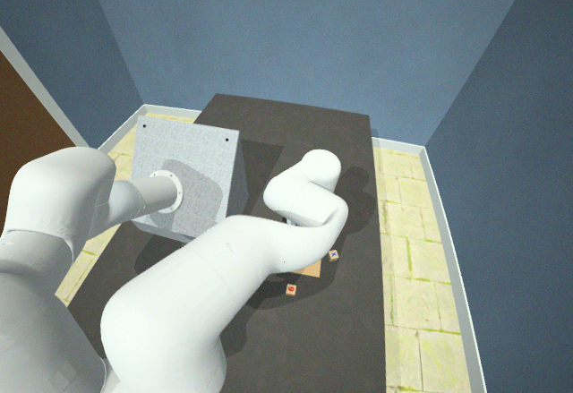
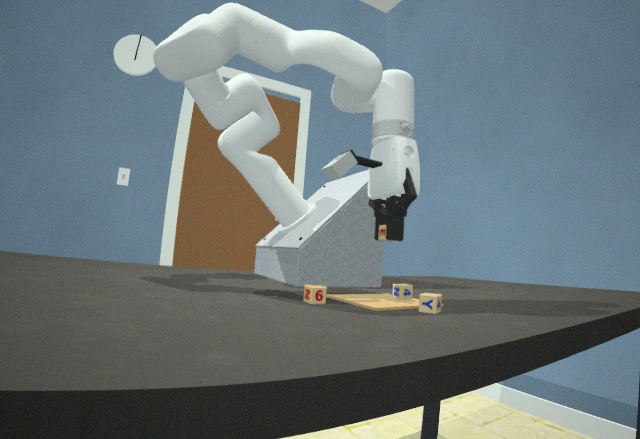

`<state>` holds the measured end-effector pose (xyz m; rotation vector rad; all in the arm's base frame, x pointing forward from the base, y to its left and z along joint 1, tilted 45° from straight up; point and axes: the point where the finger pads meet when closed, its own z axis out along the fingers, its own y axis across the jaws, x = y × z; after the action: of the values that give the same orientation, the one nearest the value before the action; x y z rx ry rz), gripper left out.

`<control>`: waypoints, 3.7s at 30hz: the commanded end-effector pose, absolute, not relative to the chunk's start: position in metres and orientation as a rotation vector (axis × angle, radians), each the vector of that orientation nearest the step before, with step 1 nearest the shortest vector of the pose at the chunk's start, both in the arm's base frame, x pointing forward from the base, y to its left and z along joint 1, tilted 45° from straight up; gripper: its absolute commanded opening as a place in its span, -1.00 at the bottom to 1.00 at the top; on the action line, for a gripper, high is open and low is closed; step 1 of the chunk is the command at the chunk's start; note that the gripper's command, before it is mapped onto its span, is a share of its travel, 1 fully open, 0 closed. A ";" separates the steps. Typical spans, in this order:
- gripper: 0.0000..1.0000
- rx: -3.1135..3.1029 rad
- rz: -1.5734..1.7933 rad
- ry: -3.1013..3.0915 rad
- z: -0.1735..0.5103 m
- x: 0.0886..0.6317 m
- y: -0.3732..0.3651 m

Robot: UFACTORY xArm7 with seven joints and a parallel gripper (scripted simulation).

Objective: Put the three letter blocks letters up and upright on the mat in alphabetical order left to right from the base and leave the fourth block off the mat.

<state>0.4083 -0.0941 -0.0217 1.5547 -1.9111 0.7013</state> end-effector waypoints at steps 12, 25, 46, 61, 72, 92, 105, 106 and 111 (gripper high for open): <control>-0.57 1.584 0.687 -1.897 -0.018 0.408 -0.096; -0.57 1.584 0.687 -1.897 -0.043 0.405 -0.121; -0.57 1.584 0.687 -1.897 -0.084 0.399 -0.162; -0.57 1.584 0.687 -1.897 -0.084 0.399 -0.162; -0.57 1.584 0.687 -1.897 -0.084 0.399 -0.162; -0.57 1.584 0.687 -1.897 -0.084 0.400 -0.163; -0.57 1.585 0.687 -1.897 -0.084 0.400 -0.163; -0.57 1.585 0.687 -1.897 -0.084 0.400 -0.163; -0.57 1.585 0.687 -1.897 -0.084 0.400 -0.163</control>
<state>0.3987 -0.1646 -0.0846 1.5803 -1.8963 0.6840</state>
